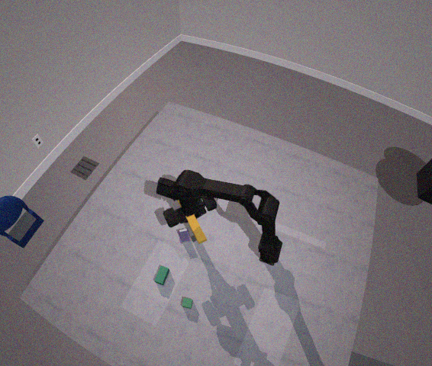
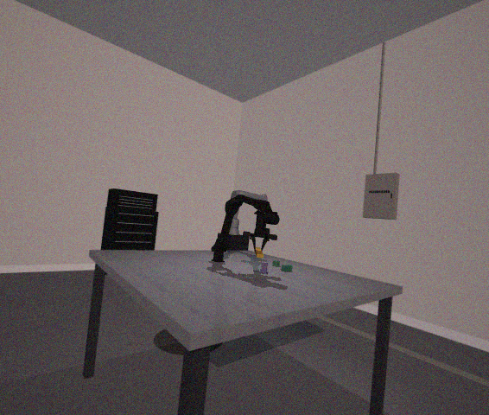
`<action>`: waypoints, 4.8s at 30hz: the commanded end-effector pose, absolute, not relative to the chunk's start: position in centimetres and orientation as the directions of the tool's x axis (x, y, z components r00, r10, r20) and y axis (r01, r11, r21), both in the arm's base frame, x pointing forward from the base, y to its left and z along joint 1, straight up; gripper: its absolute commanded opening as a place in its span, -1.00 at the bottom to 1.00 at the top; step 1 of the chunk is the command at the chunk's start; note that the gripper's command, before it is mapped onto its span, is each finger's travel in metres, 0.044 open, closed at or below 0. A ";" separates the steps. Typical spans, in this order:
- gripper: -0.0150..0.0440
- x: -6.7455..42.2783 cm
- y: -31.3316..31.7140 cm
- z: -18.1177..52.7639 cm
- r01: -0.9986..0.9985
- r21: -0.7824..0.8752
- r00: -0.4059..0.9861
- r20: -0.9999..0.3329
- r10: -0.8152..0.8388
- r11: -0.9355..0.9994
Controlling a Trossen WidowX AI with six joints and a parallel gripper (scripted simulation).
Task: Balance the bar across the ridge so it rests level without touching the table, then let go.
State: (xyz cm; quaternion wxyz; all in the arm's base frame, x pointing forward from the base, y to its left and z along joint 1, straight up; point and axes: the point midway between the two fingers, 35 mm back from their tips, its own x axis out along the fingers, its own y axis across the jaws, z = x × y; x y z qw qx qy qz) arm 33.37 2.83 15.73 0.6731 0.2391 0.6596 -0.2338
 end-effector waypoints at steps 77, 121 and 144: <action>-0.49 34.0 8.6 11.8 0.794 0.031 0.032 -0.999 0.008 0.608; -0.49 34.0 8.6 11.4 0.794 0.031 0.032 -0.999 0.008 0.608; -0.49 34.1 8.6 11.2 0.794 0.031 0.032 -0.999 0.008 0.608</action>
